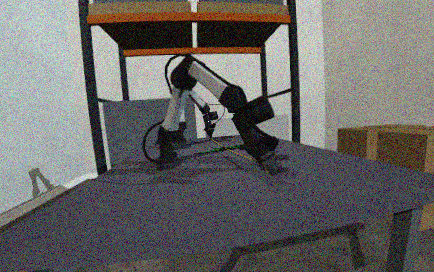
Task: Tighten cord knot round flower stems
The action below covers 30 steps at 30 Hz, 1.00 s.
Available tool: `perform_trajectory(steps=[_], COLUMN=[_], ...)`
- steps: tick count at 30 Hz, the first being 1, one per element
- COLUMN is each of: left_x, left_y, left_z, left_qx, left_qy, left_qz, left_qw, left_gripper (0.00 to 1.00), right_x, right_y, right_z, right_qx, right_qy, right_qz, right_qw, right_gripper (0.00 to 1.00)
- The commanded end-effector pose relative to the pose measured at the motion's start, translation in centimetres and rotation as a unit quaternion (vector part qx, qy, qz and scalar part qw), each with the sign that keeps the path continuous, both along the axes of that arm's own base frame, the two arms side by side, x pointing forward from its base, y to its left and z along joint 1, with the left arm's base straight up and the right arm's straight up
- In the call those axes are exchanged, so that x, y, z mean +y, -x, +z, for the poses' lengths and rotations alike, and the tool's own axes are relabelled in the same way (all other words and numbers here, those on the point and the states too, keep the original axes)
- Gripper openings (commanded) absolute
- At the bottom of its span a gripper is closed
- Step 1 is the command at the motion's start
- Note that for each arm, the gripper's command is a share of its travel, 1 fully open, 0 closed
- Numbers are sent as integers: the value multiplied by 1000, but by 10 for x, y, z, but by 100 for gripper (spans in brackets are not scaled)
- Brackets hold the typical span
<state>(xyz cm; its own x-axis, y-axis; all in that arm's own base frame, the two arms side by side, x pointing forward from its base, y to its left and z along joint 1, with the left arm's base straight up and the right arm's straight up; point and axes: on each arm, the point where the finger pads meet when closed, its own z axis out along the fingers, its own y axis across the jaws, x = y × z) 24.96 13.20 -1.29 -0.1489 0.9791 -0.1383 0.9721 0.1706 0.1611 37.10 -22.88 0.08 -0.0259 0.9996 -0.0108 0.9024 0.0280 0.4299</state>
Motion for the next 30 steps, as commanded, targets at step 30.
perform_trajectory(steps=[30], left_x=[4], left_y=[-21], left_z=[0], left_qx=[-45], left_qy=[-1], left_qz=[0], left_qw=[999], left_gripper=[0], right_x=[-7], right_y=[-12], right_z=[3], right_qx=[-34], right_qy=[17], right_qz=[4], right_qw=[999], right_gripper=[0])
